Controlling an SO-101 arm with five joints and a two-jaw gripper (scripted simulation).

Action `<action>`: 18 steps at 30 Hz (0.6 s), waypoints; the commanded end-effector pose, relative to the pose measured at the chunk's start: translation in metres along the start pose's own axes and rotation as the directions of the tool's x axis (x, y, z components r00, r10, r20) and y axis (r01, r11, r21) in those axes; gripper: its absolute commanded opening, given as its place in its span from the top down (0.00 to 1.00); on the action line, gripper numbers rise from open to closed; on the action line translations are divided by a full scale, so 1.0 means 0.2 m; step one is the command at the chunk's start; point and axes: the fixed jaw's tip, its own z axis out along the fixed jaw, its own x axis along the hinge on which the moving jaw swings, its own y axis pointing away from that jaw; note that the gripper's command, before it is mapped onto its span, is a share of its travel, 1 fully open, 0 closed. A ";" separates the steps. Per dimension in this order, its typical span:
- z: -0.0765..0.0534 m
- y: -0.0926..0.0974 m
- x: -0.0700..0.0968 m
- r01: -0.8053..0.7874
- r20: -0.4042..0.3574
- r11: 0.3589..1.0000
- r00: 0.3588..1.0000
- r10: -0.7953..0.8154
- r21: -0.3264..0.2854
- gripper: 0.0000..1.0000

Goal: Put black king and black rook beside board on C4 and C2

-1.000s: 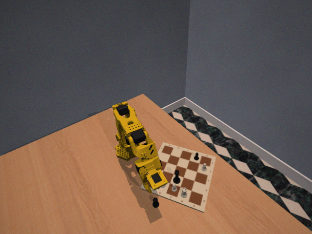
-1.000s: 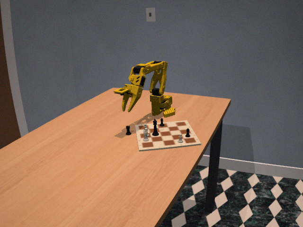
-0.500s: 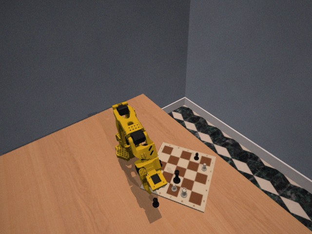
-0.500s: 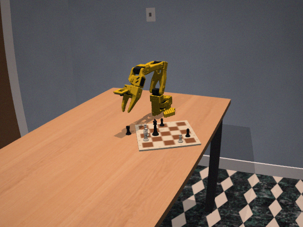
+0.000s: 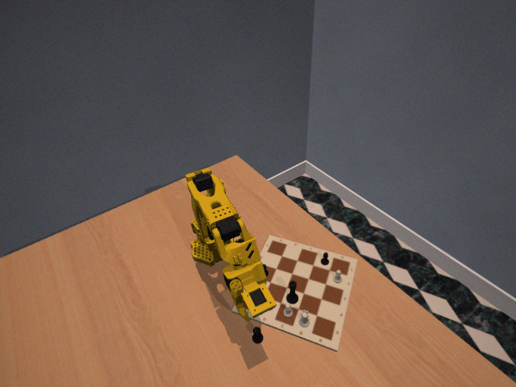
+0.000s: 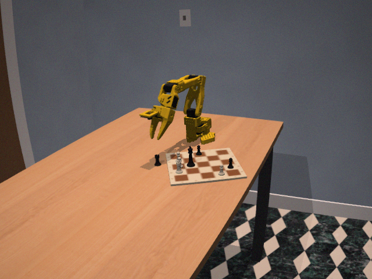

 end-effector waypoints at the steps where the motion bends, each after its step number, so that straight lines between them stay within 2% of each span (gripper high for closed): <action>1: 0.00 -0.01 0.00 -0.008 0.006 1.000 1.000 0.008 0.002 0.88; 10: 0.01 -0.01 0.01 -0.008 0.006 1.000 1.000 0.008 0.002 0.88; 18: 0.06 -0.01 0.04 -0.008 0.006 1.000 1.000 0.008 0.002 0.88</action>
